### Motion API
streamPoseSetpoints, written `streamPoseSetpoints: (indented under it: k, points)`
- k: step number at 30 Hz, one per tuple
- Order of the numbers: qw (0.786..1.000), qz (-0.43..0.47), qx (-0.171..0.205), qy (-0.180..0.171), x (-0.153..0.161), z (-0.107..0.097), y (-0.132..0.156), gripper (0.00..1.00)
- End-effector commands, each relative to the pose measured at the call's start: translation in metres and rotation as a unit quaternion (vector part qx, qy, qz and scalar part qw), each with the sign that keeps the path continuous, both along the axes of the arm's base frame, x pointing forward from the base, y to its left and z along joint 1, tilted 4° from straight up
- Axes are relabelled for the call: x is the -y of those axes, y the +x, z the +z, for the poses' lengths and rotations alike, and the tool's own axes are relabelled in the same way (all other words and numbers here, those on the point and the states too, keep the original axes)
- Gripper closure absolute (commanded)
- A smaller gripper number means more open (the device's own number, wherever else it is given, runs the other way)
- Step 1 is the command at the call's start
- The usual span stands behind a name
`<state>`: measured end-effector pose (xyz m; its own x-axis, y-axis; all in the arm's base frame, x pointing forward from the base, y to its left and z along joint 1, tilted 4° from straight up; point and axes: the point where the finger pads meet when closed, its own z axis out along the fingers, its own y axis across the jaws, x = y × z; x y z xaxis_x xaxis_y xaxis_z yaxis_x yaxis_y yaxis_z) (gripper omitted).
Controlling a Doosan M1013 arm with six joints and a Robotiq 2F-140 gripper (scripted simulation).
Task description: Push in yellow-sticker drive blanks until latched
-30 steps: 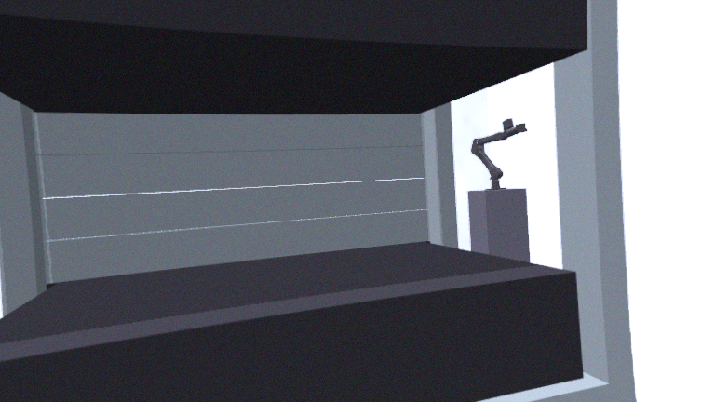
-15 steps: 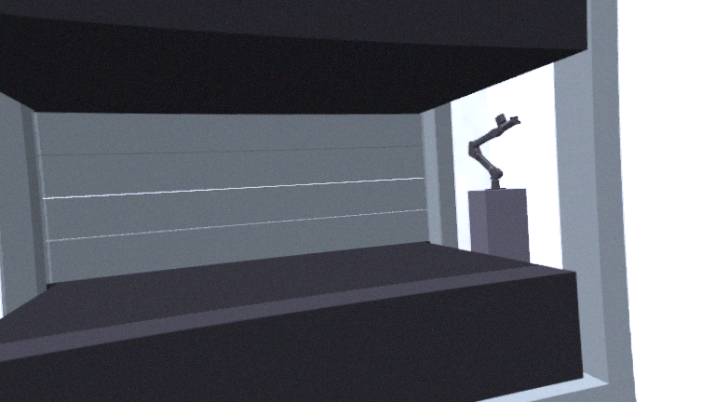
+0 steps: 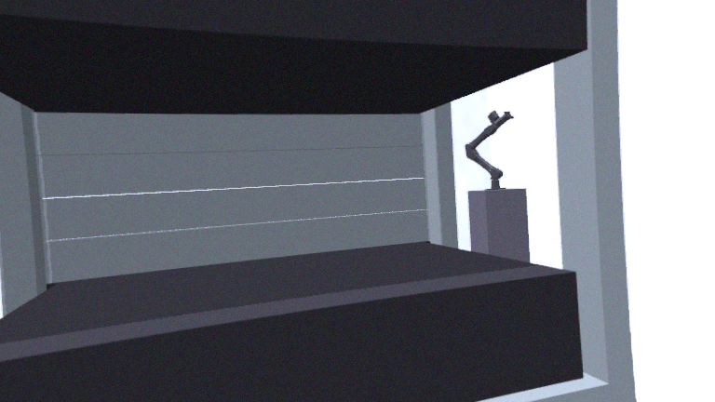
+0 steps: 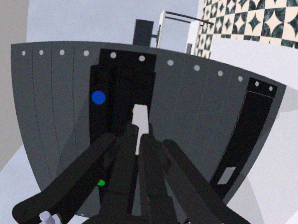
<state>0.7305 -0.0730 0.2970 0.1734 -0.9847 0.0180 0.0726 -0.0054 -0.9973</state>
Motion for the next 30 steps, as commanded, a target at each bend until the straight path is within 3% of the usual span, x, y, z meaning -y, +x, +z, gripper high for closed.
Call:
streamPoseSetpoints:
  k: [1, 30]
  points:
    - [1.0, 0.0, 0.0, 0.0, 0.0, 0.0001, 0.0, 1.0]
    - [1.0, 0.0, 0.0, 0.0, -0.0018, 0.0008, 0.0098, 1.0]
